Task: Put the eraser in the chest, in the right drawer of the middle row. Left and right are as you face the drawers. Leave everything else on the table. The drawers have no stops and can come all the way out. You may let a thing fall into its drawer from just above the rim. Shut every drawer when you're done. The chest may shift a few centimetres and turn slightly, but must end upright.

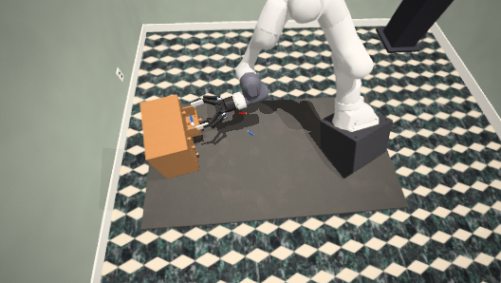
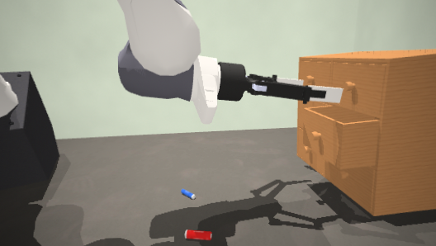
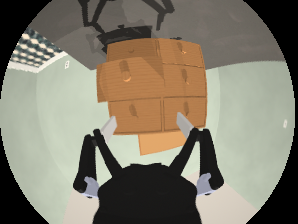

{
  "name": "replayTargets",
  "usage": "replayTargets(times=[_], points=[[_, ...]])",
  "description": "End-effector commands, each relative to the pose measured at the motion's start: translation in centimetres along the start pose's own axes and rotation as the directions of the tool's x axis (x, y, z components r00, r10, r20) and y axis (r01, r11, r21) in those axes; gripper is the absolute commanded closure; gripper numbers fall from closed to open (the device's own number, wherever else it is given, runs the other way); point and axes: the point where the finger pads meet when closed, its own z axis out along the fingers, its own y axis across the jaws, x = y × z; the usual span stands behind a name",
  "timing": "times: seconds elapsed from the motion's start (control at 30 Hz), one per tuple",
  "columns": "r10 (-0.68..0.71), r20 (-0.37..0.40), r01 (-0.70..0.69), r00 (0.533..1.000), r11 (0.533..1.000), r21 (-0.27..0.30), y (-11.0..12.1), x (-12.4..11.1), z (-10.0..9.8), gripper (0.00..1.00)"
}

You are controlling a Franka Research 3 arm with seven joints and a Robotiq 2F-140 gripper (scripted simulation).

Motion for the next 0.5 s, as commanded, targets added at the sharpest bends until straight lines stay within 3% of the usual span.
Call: replayTargets(times=[0.0,0.47], points=[[-0.008,0.001,0.008,1.0,1.0,0.005,-0.2,0.1,-0.7,0.0],[-0.008,0.001,0.008,1.0,1.0,0.005,-0.2,0.7,-5.4,0.0]])
